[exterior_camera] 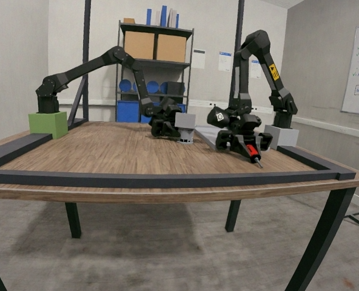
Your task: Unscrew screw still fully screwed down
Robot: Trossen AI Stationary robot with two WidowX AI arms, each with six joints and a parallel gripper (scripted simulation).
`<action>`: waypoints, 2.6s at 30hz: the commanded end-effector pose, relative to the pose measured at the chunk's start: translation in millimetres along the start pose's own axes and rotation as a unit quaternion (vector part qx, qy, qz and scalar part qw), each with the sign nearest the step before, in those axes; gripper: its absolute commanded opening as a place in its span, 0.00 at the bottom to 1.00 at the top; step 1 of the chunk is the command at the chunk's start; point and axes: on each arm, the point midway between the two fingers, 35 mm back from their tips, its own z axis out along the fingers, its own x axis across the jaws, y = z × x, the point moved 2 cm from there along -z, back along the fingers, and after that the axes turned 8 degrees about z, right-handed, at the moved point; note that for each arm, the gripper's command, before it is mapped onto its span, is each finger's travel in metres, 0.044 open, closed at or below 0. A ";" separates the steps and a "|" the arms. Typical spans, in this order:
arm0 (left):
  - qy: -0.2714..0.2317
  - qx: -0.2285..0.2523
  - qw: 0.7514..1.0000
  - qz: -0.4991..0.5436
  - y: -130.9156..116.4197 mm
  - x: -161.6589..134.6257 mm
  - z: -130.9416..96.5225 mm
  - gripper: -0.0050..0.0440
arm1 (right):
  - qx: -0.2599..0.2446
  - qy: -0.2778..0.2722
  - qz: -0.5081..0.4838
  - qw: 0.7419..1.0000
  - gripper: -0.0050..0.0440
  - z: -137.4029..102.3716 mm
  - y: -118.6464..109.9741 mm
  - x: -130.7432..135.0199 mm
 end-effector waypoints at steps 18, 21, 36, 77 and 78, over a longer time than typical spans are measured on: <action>-0.003 -0.003 1.000 -0.012 4.8 -4.1 -0.7 0.71 | -0.006 0.001 0.017 1.000 0.60 1.6 13.6 7.0; -0.003 -0.003 1.000 -0.012 4.8 -4.1 -0.7 0.71 | -0.006 0.001 0.017 1.000 0.60 1.6 13.6 7.0; -0.003 -0.003 1.000 -0.012 4.8 -4.1 -0.7 0.71 | -0.006 0.001 0.017 1.000 0.60 1.6 13.6 7.0; -0.005 -0.002 1.000 -0.019 18.0 -5.4 -41.2 0.71 | -0.006 0.001 0.017 1.000 0.60 1.6 13.6 7.0; -0.005 -0.002 1.000 -0.019 18.0 -5.4 -41.2 0.71 | -0.006 0.001 0.017 1.000 0.60 1.6 13.6 7.0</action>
